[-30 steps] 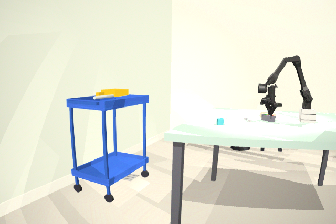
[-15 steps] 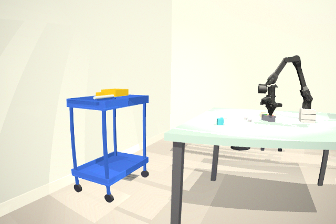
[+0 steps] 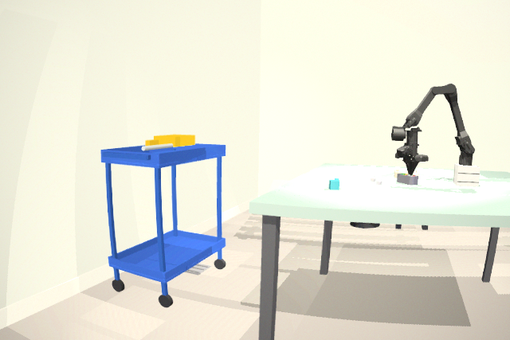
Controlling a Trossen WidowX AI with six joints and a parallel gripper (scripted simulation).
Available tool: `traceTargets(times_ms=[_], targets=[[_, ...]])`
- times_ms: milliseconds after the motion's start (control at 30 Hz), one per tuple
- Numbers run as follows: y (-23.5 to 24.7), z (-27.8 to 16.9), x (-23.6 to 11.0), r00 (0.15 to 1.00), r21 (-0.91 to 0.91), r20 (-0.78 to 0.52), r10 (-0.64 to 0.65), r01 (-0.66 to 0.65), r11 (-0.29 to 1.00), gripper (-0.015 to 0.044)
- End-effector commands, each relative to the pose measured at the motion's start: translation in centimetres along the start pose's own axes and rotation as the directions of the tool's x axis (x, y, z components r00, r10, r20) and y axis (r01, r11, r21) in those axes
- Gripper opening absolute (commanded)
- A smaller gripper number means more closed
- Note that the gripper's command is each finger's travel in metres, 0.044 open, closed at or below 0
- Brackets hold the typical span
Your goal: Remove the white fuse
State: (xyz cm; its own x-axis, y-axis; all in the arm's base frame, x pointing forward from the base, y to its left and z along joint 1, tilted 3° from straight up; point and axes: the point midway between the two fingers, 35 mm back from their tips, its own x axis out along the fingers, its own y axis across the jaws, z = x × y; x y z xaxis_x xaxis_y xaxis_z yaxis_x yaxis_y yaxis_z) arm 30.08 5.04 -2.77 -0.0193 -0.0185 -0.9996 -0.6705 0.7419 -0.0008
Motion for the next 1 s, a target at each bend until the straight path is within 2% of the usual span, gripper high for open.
traceTargets(times_ms=[0,967], targets=[[0.0,0.0,-0.3,1.0,0.001,0.001,-0.001,0.001,1.0,0.0],[0.0,0.0,-1.7,1.0,0.004,-0.001,-0.002,0.002,1.0,0.0]])
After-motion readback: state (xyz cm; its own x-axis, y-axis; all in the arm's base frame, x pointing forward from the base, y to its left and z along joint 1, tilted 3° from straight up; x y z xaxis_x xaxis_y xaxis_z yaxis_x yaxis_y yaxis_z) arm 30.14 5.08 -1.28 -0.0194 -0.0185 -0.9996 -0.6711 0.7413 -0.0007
